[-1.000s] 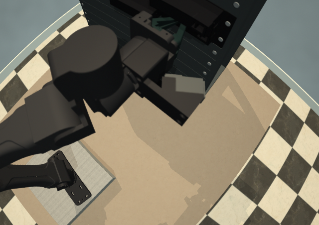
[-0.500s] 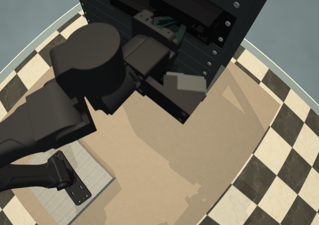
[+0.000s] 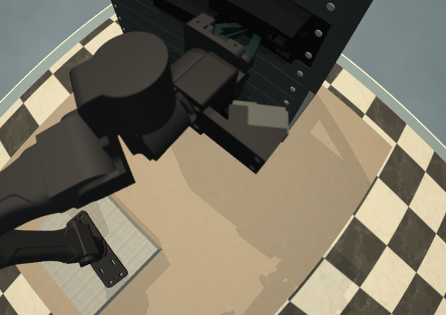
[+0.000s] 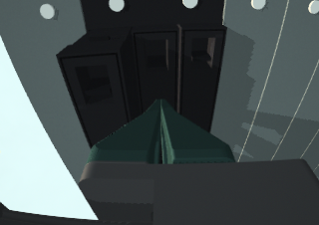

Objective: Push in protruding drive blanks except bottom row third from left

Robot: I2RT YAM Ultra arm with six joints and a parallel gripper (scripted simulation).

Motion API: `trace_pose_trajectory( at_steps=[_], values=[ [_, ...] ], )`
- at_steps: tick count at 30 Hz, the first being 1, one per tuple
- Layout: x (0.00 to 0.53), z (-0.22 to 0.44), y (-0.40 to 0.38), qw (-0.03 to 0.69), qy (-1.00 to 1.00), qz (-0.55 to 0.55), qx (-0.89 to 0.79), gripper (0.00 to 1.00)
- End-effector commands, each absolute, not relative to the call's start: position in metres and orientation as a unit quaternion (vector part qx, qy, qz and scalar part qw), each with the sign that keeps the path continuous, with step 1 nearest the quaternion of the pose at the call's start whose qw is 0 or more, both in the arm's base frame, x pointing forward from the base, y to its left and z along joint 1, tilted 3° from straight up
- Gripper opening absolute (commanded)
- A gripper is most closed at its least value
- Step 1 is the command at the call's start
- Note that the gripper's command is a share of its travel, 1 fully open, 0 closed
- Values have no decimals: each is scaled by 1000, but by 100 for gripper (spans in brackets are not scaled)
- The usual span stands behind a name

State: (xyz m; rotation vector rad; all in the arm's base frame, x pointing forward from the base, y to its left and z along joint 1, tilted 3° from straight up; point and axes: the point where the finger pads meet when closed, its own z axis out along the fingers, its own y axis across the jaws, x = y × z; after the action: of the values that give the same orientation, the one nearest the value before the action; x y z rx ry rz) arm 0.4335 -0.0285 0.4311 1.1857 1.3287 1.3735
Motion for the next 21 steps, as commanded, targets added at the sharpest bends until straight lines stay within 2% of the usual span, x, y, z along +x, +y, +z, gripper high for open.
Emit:
trace_pose_trajectory(
  at_steps=[1,21],
  values=[
    [434,460,-24,458,526,561,447,0],
    [440,459,-23,456,526,560,449,0]
  ],
)
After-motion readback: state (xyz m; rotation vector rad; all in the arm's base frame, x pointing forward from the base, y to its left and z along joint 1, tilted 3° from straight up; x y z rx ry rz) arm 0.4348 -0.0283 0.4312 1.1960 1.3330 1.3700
